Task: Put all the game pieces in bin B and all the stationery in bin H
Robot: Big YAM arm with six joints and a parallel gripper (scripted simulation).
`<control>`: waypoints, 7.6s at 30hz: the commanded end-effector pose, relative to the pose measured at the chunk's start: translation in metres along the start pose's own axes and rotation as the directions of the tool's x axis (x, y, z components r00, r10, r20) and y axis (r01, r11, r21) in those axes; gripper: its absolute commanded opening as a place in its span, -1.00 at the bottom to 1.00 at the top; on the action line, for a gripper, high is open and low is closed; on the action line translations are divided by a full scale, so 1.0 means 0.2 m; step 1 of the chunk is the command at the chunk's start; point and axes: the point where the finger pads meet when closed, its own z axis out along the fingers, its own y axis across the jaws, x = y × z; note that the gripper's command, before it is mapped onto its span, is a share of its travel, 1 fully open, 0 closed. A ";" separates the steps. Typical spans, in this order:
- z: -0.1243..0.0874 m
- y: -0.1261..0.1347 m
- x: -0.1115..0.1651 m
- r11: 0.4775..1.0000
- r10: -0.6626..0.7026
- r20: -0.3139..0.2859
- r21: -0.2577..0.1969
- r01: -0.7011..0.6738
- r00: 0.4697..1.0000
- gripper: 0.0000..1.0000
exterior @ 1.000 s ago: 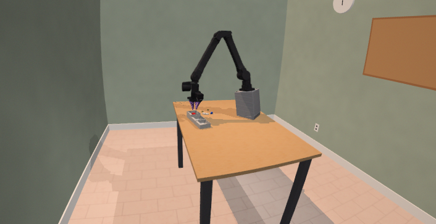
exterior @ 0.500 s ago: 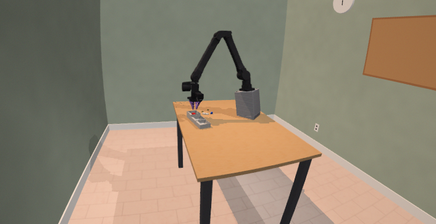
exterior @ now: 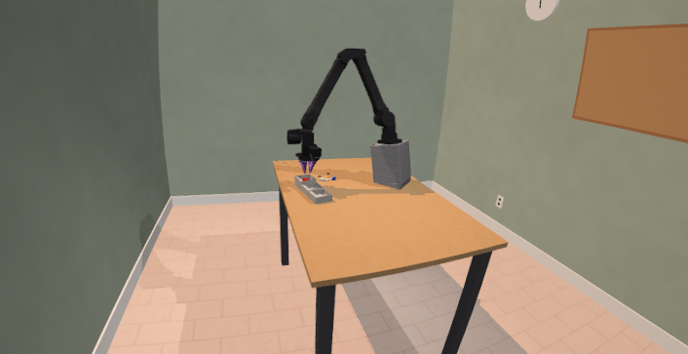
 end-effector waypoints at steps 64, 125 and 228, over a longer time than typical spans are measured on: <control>-0.06 0.51 0.25 -0.140 0.989 -0.043 -0.047 -0.989 -0.138 -0.21; -0.05 0.57 0.20 -0.648 0.761 0.030 -0.010 -0.762 -0.648 -0.21; 0.36 0.60 0.21 -0.645 0.764 0.010 -0.005 -0.764 -0.645 -0.60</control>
